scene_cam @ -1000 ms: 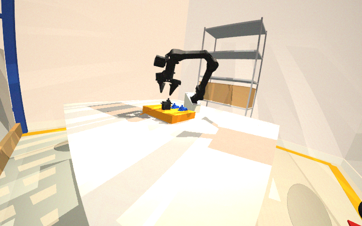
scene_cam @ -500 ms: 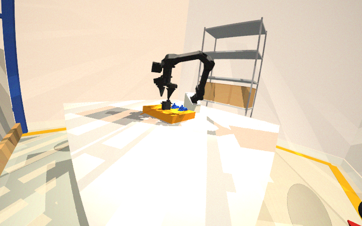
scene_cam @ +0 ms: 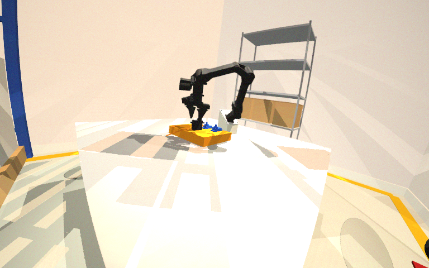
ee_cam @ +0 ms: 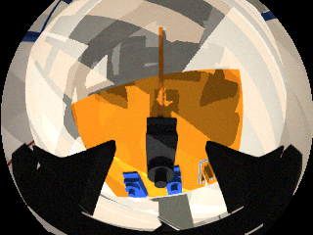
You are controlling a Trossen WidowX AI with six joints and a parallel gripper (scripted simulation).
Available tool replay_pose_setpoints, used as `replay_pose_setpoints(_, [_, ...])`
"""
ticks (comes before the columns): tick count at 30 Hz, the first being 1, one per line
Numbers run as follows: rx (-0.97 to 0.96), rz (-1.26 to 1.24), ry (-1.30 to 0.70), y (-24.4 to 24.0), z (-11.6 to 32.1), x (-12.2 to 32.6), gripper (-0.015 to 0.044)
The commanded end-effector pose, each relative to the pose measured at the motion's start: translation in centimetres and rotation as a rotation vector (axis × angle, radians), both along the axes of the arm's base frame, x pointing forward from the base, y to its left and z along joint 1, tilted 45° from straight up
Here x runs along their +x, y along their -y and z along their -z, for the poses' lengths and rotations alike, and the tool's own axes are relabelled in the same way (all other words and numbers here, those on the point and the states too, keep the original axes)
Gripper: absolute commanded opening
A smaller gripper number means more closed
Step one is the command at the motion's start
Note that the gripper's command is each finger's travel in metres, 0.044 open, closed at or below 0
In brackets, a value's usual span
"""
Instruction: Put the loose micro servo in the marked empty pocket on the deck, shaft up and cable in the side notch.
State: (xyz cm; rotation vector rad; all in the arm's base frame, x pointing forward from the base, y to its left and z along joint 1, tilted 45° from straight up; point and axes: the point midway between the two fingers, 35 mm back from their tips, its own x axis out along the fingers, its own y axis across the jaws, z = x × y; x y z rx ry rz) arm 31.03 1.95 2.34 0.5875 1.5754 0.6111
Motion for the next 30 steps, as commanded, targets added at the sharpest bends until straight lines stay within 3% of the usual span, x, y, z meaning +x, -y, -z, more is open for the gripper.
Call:
replay_pose_setpoints(1, [0.005, 0.005, -0.009, -0.6, 0.6, -0.3, 0.044])
replay_pose_setpoints(4, [0.005, 0.005, -0.009, -0.7, 0.8, -0.3, 0.044])
replay_pose_setpoints(17, [0.005, 0.005, -0.009, -0.7, 0.8, -0.3, 0.0099])
replay_pose_setpoints(21, [0.005, 0.005, -0.009, -0.7, 0.8, -0.3, 0.0072])
replay_pose_setpoints(24, [0.005, 0.005, -0.009, -0.4, 0.4, -0.2, 0.0])
replay_pose_setpoints(30, [0.004, 0.005, -0.01, 1.2, -1.5, -0.7, 0.0])
